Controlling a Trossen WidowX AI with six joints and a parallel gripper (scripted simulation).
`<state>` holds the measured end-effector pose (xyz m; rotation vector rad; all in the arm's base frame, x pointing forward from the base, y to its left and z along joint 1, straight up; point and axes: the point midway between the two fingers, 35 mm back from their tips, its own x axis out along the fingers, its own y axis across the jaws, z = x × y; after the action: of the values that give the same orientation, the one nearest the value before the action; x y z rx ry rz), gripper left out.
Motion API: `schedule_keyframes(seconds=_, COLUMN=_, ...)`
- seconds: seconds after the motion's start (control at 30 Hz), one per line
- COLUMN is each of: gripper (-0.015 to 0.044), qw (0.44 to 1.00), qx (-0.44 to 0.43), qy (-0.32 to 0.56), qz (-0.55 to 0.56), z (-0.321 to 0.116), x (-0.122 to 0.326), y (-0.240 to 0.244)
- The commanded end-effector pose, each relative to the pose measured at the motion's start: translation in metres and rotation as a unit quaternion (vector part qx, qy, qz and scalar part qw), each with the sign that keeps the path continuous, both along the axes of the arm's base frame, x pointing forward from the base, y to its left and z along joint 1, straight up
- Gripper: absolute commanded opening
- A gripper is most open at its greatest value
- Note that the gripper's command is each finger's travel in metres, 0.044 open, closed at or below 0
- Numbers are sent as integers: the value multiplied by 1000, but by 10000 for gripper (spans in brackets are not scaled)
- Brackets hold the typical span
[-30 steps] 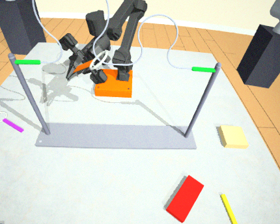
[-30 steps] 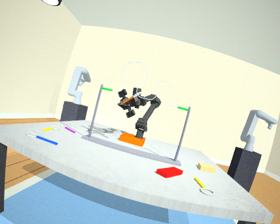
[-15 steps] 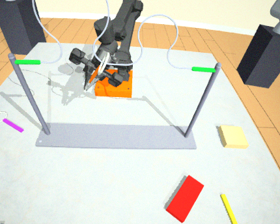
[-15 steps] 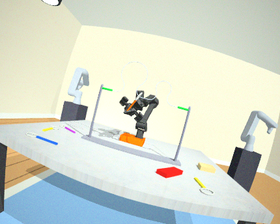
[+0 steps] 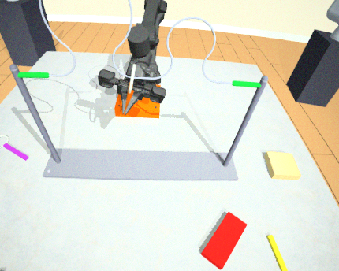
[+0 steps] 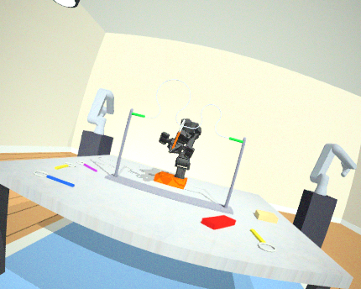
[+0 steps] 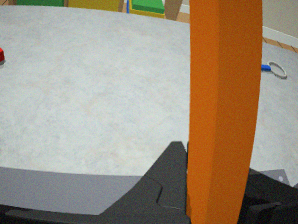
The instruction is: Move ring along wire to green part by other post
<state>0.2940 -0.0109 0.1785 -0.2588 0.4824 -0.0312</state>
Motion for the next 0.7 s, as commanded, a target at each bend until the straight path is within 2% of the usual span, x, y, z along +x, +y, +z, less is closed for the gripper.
schedule_keyframes(seconds=0.0, gripper=-150, qw=1000, qx=27, qy=0, qz=-3, z=1, x=-2, y=9)
schedule_keyframes(seconds=0.67, gripper=-150, qw=996, qx=93, qy=9, qz=-3, z=-1, x=-7, y=44)
